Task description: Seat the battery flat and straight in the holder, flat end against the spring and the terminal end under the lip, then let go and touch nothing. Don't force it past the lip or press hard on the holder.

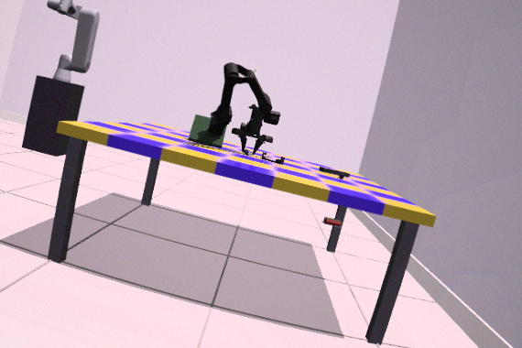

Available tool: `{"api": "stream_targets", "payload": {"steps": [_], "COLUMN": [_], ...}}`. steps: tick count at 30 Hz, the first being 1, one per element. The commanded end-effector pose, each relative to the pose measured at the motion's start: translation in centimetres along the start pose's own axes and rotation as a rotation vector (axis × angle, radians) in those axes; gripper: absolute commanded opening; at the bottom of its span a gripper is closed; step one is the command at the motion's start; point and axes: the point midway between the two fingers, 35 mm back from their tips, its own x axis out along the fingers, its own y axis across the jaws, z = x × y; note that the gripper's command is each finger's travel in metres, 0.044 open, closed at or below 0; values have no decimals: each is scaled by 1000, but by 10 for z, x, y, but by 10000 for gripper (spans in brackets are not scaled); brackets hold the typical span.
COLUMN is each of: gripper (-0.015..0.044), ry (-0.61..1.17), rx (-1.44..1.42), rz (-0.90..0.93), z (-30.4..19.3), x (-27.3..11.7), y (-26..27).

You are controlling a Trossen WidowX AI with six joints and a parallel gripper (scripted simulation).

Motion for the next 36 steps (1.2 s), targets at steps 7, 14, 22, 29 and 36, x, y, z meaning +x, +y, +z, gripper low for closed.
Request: {"api": "stream_targets", "payload": {"steps": [7, 14, 22, 29, 36], "gripper": [90, 72, 72, 72, 72], "ry": [4, 1, -6, 1, -5], "rx": [-7, -4, -3, 2, 357], "rz": [1, -4, -7, 1, 2], "z": [0, 0, 2, 0, -7], "x": [3, 2, -31, -47, -53], "y": [1, 0, -2, 0, -16]}}
